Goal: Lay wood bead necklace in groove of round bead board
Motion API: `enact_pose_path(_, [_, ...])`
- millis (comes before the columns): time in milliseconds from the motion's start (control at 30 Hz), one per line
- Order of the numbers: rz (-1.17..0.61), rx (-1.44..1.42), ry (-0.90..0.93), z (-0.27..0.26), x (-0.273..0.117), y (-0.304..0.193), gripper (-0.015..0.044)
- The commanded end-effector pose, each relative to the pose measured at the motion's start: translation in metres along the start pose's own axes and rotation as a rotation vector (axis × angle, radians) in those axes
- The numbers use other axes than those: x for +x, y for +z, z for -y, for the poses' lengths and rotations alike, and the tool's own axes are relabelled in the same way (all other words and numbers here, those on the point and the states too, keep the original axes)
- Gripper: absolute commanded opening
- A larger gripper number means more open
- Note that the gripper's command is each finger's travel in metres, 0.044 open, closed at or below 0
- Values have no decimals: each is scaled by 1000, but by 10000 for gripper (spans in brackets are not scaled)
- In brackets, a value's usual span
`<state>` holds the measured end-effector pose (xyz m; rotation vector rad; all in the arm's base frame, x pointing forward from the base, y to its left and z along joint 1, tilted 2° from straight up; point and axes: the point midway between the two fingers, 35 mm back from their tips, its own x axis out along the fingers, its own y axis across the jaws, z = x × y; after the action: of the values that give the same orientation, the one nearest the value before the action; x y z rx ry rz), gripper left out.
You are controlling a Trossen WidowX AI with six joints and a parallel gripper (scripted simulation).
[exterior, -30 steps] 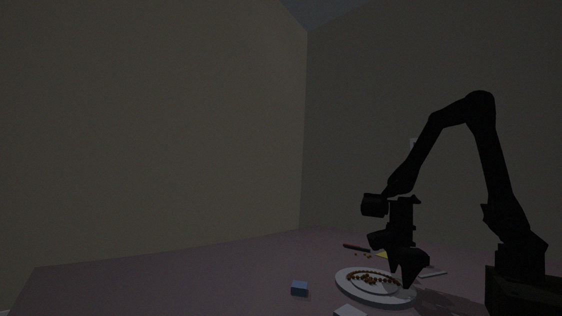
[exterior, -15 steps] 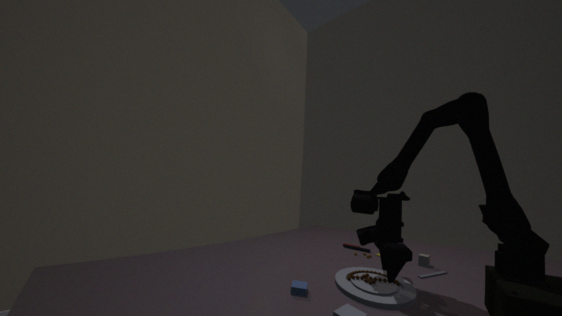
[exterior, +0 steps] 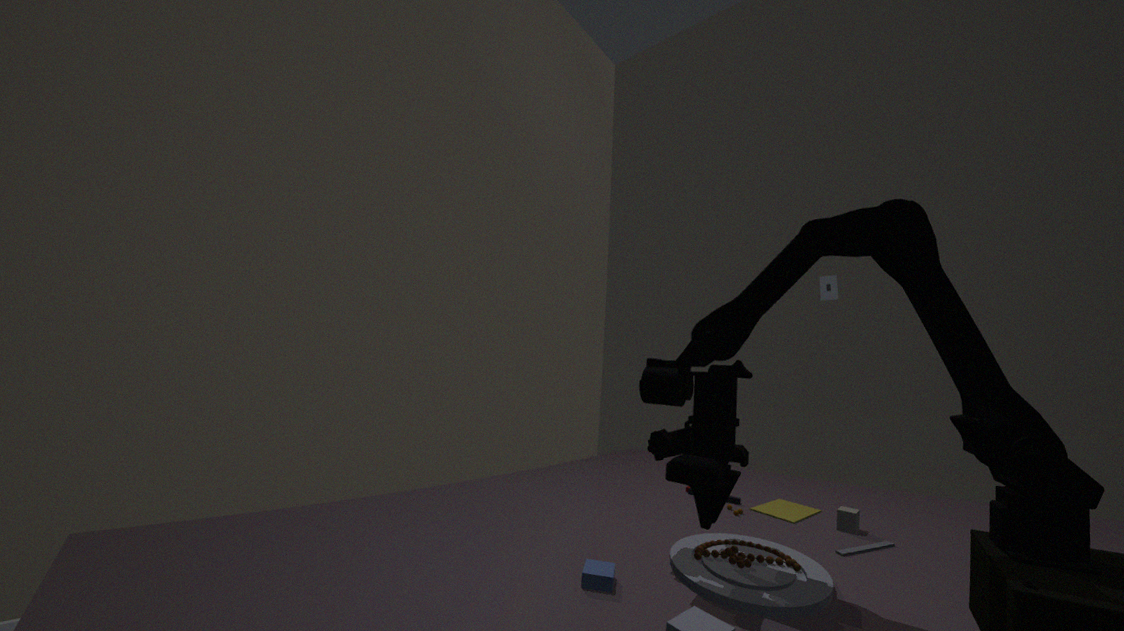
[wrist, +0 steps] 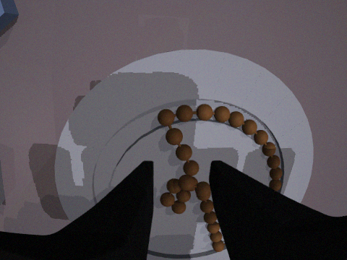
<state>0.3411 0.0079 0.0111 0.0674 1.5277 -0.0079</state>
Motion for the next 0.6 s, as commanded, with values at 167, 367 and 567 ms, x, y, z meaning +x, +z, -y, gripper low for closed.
enact_pose_path(167, [0, 13, 0, 0, 7, 2, 120])
enact_pose_path(367, [-1, 14, 0, 0, 12, 2, 120])
enact_pose_path(567, [-4, 17, 0, 0, 22, 2, 120])
